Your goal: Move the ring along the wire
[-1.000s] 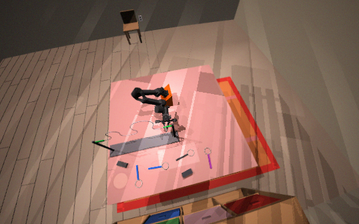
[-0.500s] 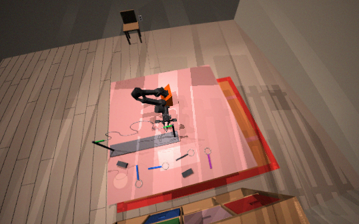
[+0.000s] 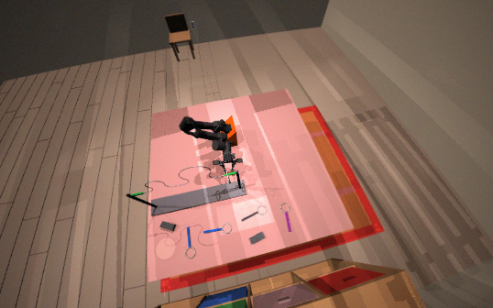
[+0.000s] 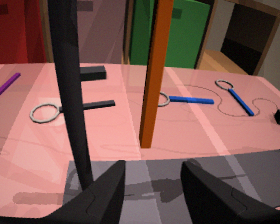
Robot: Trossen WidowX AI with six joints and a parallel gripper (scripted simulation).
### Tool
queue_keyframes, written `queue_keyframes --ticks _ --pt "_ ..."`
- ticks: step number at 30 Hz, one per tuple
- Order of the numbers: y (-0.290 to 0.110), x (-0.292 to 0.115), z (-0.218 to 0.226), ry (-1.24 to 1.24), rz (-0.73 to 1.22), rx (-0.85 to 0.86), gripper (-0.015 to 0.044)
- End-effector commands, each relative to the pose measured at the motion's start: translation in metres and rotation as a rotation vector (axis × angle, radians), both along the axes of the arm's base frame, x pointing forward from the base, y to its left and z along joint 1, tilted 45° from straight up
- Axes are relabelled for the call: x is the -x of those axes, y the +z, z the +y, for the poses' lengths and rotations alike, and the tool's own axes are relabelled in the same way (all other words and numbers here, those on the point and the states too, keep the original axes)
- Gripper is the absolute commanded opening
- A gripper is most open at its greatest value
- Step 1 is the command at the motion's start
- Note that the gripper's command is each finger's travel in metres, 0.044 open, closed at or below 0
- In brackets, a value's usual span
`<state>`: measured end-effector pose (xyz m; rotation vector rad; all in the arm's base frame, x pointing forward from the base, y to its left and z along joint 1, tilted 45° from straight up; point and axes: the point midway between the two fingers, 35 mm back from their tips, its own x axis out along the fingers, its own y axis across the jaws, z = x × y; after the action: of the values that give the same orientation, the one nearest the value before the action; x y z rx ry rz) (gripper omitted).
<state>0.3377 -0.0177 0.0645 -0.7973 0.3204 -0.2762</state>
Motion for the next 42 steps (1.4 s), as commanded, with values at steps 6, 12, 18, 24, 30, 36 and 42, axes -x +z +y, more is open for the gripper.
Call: queue_keyframes --ticks 6,12,18,24,30,36,42 --pt "0.003 0.02 0.006 -0.003 -0.002 -0.002 0.016" --pt "0.003 0.02 0.006 -0.003 -0.002 -0.002 0.016" --pt "0.003 0.02 0.006 -0.003 -0.002 -0.002 0.016" --pt "0.005 0.026 0.01 0.005 0.017 0.006 0.0239" --pt "0.01 0.058 0.019 0.021 0.078 0.035 0.0396" --pt "0.009 0.072 0.02 0.027 0.101 0.05 0.044" --pt "0.009 0.072 0.02 0.027 0.101 0.05 0.044"
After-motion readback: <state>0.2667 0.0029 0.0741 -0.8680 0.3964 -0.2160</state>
